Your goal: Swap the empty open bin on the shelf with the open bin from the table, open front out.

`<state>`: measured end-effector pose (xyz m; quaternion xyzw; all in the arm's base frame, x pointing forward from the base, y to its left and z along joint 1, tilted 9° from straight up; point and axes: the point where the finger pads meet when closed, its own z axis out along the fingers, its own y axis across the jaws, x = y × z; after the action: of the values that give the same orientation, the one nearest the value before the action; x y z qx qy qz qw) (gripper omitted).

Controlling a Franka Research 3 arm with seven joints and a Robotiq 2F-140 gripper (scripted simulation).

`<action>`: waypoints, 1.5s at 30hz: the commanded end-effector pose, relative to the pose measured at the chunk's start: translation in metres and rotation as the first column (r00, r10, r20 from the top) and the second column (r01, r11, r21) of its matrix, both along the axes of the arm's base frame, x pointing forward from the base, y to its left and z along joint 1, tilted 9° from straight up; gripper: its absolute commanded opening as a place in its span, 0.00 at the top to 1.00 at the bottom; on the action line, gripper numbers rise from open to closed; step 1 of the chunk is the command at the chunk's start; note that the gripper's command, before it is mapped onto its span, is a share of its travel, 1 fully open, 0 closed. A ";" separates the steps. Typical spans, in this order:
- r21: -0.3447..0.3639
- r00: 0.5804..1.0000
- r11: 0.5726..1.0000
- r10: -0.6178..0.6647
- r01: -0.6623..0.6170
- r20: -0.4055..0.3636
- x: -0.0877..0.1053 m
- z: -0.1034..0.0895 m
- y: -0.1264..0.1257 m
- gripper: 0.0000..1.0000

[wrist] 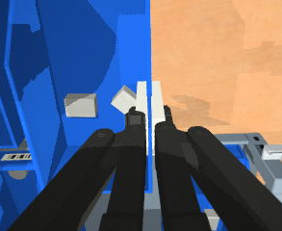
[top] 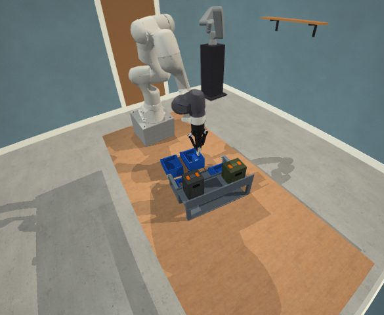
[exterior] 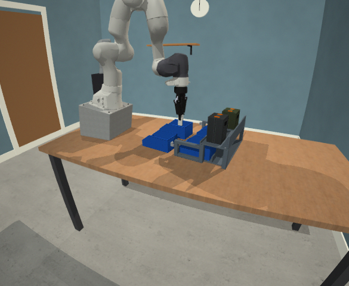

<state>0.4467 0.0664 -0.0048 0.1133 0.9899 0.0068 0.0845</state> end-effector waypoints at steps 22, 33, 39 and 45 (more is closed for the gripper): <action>0.035 0.981 0.999 0.034 -0.028 -0.191 0.007 0.009 -0.005 1.00; 0.047 0.970 0.999 0.038 -0.027 -0.238 0.009 0.011 -0.006 1.00; 0.047 0.970 0.999 0.038 -0.027 -0.238 0.009 0.011 -0.006 1.00; 0.047 0.970 0.999 0.038 -0.027 -0.239 0.009 0.011 -0.006 1.00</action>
<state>0.4560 0.0614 0.0059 0.1097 0.9931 0.0173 -0.0368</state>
